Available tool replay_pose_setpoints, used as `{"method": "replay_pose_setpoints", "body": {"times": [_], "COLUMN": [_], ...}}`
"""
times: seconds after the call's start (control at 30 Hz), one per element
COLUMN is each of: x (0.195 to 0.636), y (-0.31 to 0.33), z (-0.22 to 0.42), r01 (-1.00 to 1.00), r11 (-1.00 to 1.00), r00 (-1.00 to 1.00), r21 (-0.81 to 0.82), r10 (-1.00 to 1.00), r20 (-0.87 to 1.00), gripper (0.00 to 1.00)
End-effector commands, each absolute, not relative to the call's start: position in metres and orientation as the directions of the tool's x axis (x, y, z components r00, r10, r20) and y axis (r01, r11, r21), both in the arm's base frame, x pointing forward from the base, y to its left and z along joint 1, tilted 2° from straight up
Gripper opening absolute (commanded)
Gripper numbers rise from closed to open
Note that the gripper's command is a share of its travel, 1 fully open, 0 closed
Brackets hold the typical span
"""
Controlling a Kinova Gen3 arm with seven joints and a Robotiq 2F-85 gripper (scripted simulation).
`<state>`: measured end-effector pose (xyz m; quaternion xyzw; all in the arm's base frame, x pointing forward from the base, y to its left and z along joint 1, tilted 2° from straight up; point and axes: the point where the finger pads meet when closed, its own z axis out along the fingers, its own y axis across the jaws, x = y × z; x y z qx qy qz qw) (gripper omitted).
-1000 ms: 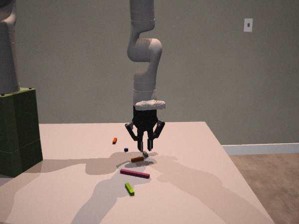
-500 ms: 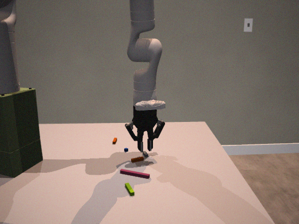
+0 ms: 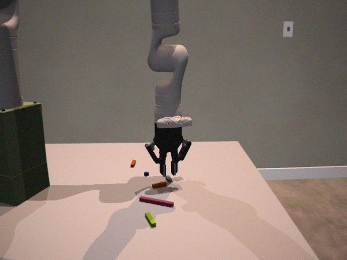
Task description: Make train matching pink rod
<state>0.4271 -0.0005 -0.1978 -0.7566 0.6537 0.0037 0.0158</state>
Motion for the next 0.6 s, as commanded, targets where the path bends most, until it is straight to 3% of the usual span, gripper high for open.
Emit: {"method": "replay_pose_setpoints", "body": {"times": [0.0,0.57], "x": [0.4279,0.428], "y": [-0.0006,-0.0004], "z": [-0.1971,-0.2034], "r01": [-0.989,-0.989], "r11": [-0.145,-0.145], "r00": [0.145,0.145], "r21": [-0.021,-0.021], "r10": [-0.989,-0.989], "r20": [-0.026,-0.026], "gripper": [0.24,0.24]}}
